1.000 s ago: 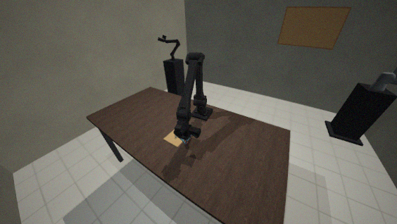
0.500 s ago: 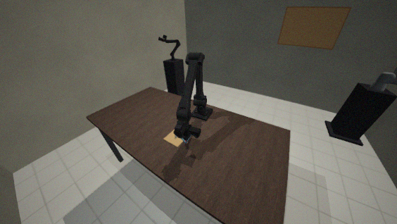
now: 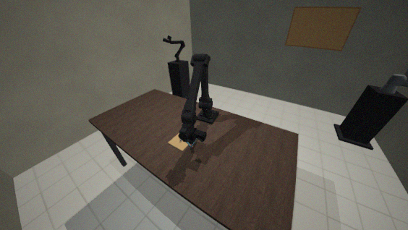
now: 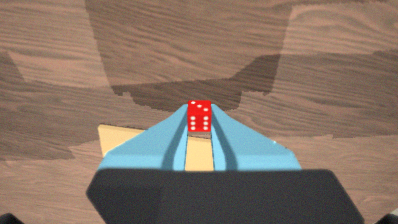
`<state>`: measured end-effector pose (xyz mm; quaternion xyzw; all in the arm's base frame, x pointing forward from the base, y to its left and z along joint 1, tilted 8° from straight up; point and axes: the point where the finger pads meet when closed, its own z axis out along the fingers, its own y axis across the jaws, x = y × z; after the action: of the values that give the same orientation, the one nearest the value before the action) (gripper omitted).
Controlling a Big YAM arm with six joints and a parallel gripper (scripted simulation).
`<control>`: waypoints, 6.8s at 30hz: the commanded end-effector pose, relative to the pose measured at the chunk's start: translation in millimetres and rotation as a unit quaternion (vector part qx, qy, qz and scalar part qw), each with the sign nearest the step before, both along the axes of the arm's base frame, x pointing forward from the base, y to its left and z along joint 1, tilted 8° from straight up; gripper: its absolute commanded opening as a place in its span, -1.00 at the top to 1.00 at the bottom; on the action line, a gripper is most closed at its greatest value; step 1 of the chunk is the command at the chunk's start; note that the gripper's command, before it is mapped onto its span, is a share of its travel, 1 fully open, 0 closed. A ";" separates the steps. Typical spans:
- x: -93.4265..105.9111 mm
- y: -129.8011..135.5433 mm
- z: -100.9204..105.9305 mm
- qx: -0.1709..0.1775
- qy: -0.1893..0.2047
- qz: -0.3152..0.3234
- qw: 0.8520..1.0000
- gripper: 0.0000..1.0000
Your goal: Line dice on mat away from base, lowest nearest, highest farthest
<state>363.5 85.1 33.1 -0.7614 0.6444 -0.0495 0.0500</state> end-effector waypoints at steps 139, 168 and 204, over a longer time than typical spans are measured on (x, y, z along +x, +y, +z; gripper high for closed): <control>50.2 -98.5 21.4 0.015 -0.011 -0.100 0.995 0.79; 48.4 -97.8 24.5 0.015 -0.017 -0.099 0.995 0.79; 44.5 -97.5 9.1 0.014 -0.002 -0.099 0.995 0.79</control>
<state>406.4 -14.8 44.6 -0.6933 0.7171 -0.0447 0.0553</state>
